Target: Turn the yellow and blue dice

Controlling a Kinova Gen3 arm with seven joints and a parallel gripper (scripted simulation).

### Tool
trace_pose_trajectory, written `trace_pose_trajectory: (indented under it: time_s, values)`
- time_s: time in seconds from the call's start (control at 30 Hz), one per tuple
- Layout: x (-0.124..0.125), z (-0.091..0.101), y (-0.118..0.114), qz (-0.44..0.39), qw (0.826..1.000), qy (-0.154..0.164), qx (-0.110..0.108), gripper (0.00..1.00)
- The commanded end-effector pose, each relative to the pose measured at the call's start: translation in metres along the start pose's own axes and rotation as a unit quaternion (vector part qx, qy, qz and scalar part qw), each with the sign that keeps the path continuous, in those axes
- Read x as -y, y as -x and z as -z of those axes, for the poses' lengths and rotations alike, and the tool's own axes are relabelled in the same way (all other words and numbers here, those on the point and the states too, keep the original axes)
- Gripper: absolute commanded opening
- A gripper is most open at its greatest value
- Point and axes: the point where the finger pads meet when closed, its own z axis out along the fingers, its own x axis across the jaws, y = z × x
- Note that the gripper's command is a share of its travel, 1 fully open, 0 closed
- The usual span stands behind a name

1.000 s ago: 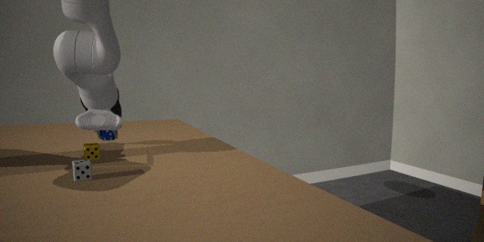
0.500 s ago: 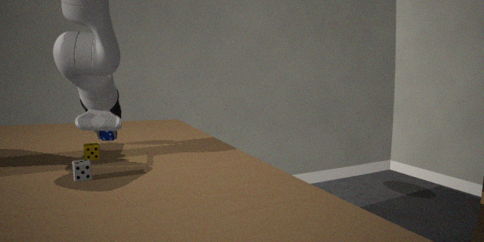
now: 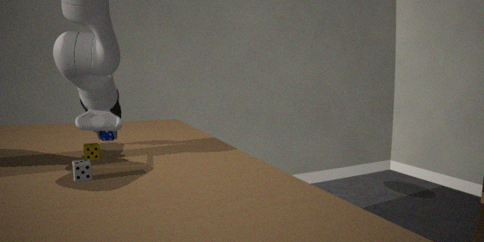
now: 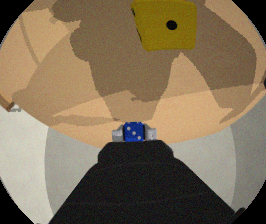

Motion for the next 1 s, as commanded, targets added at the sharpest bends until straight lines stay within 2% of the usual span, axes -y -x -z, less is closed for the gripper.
trace_pose_trajectory:
  time_s: [0.0, 0.97]
  values:
    - [-0.0005, 0.0002, 0.0003, 0.001, 1.000, 0.000, 0.000, 0.57]
    - [0.0082, -0.0044, 0.0003, 0.001, 1.000, 0.000, 0.000, 0.57]
